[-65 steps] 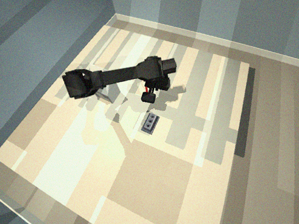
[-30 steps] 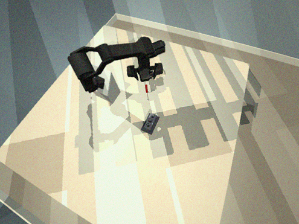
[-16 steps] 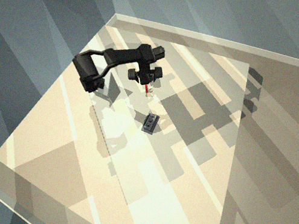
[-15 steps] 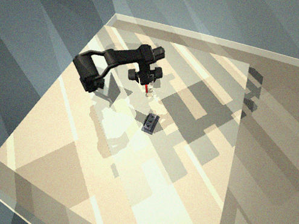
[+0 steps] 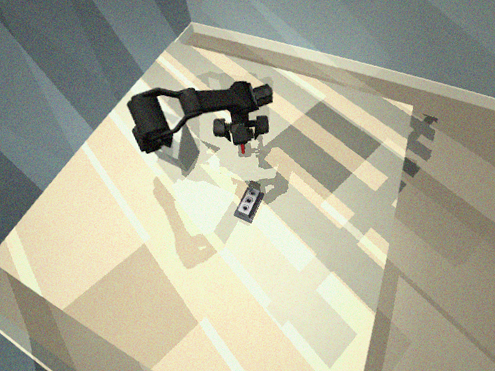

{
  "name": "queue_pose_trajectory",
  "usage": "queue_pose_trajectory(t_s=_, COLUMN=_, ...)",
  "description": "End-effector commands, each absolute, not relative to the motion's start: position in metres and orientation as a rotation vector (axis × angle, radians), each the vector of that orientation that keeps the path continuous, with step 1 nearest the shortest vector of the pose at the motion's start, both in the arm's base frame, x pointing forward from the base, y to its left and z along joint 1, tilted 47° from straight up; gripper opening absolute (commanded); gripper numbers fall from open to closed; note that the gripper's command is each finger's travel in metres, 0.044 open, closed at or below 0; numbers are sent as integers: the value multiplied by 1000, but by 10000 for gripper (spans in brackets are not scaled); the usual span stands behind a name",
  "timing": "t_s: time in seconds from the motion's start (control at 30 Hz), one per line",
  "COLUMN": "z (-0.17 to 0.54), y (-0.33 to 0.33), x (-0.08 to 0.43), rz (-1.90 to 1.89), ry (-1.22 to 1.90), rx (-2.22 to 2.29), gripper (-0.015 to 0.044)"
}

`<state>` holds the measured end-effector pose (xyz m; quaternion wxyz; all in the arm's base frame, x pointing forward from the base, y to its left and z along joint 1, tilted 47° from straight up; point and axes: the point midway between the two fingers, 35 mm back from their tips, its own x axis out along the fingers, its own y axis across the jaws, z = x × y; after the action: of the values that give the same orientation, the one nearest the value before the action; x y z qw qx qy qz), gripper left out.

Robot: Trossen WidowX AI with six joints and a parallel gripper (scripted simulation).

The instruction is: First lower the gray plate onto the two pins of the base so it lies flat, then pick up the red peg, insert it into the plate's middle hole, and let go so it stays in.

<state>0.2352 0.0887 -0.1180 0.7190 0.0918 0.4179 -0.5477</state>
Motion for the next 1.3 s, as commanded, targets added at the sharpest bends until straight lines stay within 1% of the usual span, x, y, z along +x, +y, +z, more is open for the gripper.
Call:
queue_pose_trajectory(t_s=0.0, z=-124, y=81, x=234, rz=-1214, ry=925, rx=191, gripper=440)
queue_pose_trajectory(t_s=0.8, z=-149, y=53, x=235, rz=-1216, ry=922, rx=188, gripper=440)
queue_pose_trajectory(t_s=1.27, z=-149, y=53, x=235, rz=-1216, ry=922, rx=188, gripper=72)
